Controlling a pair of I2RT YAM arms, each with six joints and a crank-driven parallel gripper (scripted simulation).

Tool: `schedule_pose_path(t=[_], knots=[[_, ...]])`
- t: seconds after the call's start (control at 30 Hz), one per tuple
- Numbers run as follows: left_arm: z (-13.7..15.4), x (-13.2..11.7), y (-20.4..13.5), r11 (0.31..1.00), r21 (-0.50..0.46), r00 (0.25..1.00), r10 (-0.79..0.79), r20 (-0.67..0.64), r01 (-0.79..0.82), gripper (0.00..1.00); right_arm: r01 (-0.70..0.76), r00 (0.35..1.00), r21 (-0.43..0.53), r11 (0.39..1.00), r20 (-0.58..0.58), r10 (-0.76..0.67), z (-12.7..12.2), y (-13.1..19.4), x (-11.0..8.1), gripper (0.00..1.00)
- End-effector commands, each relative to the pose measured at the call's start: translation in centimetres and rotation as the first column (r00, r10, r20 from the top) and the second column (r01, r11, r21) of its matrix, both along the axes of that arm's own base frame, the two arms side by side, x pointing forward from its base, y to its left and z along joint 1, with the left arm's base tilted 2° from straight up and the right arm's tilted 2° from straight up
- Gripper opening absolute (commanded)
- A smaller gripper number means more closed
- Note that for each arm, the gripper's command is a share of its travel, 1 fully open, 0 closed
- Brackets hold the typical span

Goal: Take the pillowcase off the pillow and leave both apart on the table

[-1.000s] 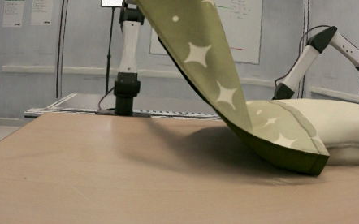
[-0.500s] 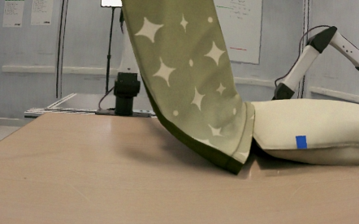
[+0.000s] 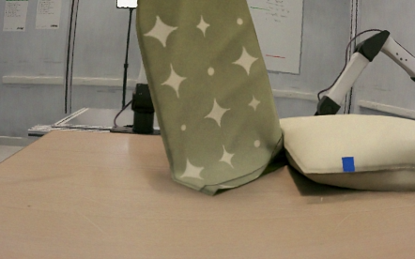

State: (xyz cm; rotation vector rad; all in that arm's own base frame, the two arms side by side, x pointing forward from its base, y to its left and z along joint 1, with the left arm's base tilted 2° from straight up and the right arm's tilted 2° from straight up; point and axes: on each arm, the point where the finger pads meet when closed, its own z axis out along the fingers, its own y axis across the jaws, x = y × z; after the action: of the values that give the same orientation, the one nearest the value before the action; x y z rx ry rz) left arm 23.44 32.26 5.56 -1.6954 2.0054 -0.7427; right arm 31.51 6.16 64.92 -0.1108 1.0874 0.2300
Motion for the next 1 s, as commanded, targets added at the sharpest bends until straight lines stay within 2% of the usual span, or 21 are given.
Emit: schedule_pose_path(t=[0.0,0.23,0.27,0.33,0.4,0.47,0.5,0.57,0.8,0.97], knots=[[0.8,0.1,0.6,0.999,0.041,1.000,0.009,0.024,-0.010,0.01,-0.003,0.996,0.017,1.000,0.090,0.001,2.9,-0.4,-2.5,0.01],[0.8,0.1,0.6,0.999,0.041,1.000,0.009,0.024,-0.010,0.01,0.027,0.996,0.018,0.999,0.090,-0.028,2.8,-1.5,-2.8,0.01],[0.8,0.1,0.6,0.999,0.041,1.000,0.009,0.024,-0.010,0.01,0.037,0.996,0.017,0.999,0.084,-0.038,2.6,-1.8,-2.6,0.01],[0.8,0.1,0.6,0.999,0.041,1.000,0.009,0.024,-0.010,0.01,0.062,0.998,0.013,0.998,0.025,-0.062,0.5,-2.5,-1.0,0.01],[0.8,0.1,0.6,0.999,0.041,1.000,0.009,0.024,-0.010,0.01,0.062,0.998,0.013,0.998,0.025,-0.062,0.5,-2.5,-1.0,0.01],[0.8,0.1,0.6,0.999,0.041,1.000,0.009,0.024,-0.010,0.01,0.085,0.994,0.017,0.996,0.069,-0.086,2.2,-3.4,-2.6,0.01],[0.8,0.1,0.6,0.999,0.041,1.000,0.009,0.024,-0.010,0.01,0.098,0.993,0.016,0.995,0.067,-0.099,2.0,-3.8,-2.5,0.01],[0.8,0.1,0.6,0.999,0.041,1.000,0.009,0.024,-0.010,0.01,0.124,0.992,0.012,0.992,0.022,-0.124,0.4,-4.6,-1.2,0.01],[0.8,0.1,0.6,0.999,0.041,1.000,0.009,0.024,-0.010,0.01,0.209,0.978,0.013,0.978,0.018,-0.209,0.2,-7.4,-1.8,0.01],[0.8,0.1,0.6,0.999,0.041,1.000,0.009,0.024,-0.010,0.01,0.228,0.973,0.013,0.974,0.025,-0.228,0.5,-7.9,-2.1,0.01]])
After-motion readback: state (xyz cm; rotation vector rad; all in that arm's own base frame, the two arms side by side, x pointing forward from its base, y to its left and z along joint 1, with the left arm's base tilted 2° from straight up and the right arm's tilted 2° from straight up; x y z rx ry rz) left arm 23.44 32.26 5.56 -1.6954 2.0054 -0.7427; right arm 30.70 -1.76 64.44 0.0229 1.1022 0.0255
